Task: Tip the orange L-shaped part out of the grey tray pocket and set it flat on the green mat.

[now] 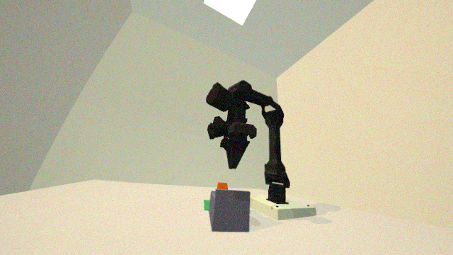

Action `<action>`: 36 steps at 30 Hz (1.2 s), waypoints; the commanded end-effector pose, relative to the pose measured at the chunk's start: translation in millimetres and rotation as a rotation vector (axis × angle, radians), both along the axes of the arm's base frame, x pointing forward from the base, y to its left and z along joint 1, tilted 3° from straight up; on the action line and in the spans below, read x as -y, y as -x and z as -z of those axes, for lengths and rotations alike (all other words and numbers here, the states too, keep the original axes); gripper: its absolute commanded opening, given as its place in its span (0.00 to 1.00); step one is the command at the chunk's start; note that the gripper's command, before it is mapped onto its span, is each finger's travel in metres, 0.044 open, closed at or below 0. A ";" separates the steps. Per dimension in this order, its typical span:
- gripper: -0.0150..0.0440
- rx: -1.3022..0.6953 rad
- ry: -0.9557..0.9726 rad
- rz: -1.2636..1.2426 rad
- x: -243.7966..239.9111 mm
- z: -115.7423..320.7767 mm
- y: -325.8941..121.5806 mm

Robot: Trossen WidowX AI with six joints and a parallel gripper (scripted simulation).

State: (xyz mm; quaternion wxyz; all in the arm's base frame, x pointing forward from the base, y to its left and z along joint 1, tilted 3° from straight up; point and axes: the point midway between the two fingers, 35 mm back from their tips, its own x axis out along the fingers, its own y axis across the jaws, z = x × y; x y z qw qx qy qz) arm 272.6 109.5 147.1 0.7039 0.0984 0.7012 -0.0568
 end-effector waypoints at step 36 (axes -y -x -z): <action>0.73 0.071 0.016 -1.571 79.9 1.2 7.6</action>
